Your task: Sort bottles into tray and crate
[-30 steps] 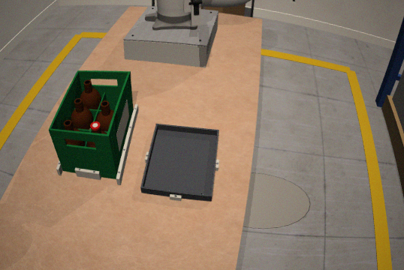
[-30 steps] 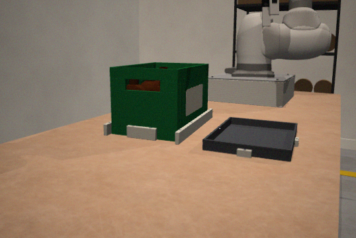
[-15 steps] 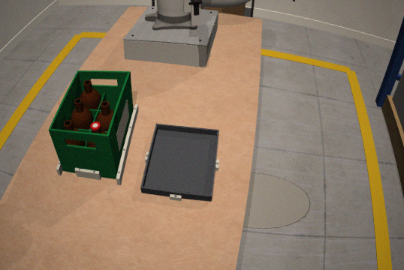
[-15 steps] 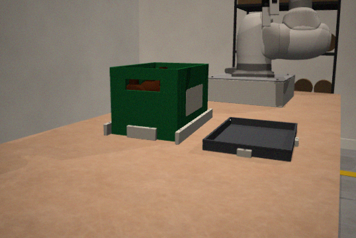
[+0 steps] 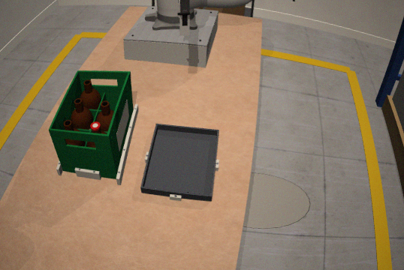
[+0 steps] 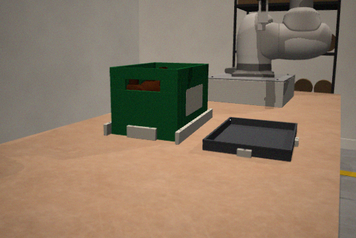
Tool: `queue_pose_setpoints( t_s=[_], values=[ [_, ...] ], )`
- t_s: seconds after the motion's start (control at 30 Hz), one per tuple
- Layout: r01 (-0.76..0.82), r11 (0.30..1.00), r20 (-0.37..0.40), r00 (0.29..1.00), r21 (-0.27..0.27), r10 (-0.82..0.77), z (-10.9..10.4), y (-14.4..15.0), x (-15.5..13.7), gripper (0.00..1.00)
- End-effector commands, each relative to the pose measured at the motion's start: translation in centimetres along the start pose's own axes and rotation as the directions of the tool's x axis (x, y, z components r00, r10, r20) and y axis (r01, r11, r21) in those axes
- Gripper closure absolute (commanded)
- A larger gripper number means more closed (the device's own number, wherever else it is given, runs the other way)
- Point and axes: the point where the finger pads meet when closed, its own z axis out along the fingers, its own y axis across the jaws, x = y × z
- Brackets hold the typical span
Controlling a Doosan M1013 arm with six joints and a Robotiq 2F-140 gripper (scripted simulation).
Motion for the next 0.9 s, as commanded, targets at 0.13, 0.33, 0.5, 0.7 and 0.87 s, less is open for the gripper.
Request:
queue_pose_setpoints(
  t_s=[0.13, 0.33, 0.5, 0.7, 0.87],
  values=[
    [-0.045, 0.999, 0.01, 0.999, 0.03, 0.045, 0.9, 0.6, -1.1, 0.0],
    [-0.084, 0.995, 0.019, 0.996, 0.056, 0.083, 2.1, 1.3, -2.6, 0.0],
    [-0.116, 0.99, 0.027, 0.993, 0.076, 0.114, 3.1, 1.9, -3.7, 0.0],
    [-0.129, 0.988, 0.031, 0.991, 0.085, 0.127, 3.7, 2.3, -4.5, 0.0],
    [-0.131, 0.988, 0.032, 0.991, 0.086, 0.129, 4.5, 2.9, -5.8, 0.0]
  ],
)
